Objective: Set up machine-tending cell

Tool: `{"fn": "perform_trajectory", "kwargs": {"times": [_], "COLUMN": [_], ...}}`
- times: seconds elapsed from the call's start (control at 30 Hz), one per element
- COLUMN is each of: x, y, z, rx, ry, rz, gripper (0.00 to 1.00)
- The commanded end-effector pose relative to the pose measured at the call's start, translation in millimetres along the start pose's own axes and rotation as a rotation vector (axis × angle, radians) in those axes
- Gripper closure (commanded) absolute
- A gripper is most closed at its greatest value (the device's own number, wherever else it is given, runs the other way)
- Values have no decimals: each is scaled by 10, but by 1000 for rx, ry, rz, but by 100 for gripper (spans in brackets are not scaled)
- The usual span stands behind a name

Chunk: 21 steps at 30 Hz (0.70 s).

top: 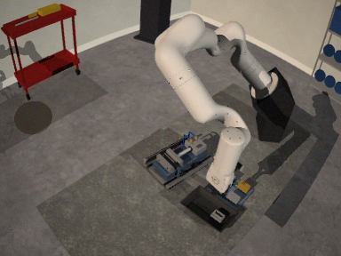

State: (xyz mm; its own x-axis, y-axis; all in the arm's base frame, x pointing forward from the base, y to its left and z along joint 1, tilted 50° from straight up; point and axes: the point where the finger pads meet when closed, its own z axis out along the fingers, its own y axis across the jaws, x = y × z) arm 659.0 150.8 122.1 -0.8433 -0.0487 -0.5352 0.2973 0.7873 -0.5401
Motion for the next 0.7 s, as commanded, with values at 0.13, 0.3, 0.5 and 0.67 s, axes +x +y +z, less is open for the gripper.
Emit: {"fn": "perform_trajectory", "kwargs": {"times": [0.13, 0.3, 0.5, 0.67], "x": [-5, -9, -149, -198], "y": [2, -8, -543, -837], "z": [-79, -82, -51, -39], "rx": [-1, -1, -4, -5], "ry": [-1, -1, 0, 0], "rz": [0, 0, 3, 3], "gripper": [100, 100, 100, 100]}}
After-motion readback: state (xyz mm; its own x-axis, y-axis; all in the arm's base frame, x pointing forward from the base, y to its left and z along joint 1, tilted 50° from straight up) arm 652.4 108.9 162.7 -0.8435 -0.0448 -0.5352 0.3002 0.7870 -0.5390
